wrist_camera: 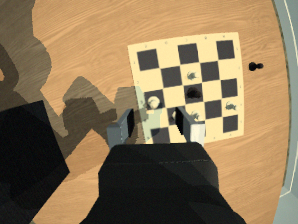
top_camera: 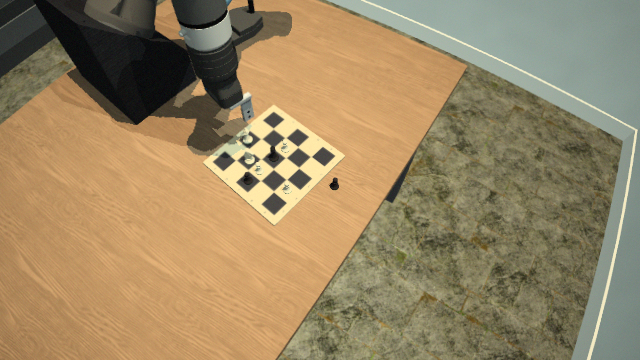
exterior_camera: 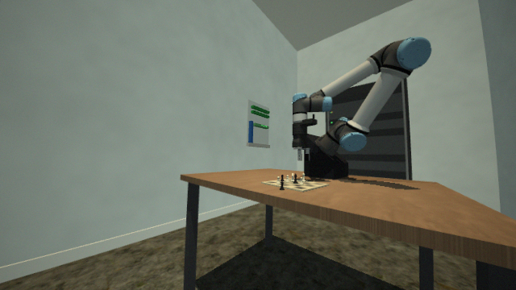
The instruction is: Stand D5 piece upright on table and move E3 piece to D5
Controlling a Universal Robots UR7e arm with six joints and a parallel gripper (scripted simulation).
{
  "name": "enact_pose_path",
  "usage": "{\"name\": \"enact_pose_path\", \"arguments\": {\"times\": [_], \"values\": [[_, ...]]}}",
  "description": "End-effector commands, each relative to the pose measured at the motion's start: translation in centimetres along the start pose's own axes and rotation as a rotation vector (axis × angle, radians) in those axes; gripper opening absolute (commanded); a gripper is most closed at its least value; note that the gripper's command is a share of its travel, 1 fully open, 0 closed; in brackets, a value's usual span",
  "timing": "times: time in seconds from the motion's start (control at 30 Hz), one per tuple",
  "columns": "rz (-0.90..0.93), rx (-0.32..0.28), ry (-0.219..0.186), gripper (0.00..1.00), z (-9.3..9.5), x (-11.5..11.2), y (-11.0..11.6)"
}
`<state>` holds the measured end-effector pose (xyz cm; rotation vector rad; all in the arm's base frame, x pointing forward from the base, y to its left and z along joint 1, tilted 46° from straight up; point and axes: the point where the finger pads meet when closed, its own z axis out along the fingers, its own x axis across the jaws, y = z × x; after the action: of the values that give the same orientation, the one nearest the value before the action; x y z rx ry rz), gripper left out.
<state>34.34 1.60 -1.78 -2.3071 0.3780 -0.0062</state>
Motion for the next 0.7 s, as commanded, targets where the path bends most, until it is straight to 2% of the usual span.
{"name": "enact_pose_path", "arguments": {"times": [0.0,0.03,0.07,0.67], "values": [[0.01,-0.001,0.001,1.0,-0.02,-0.03,0.03],[0.01,-0.001,0.001,1.0,-0.02,-0.03,0.03],[0.01,-0.001,0.001,0.73,-0.02,-0.03,0.03],[0.01,-0.001,0.001,0.73,-0.02,-0.03,0.03]]}}
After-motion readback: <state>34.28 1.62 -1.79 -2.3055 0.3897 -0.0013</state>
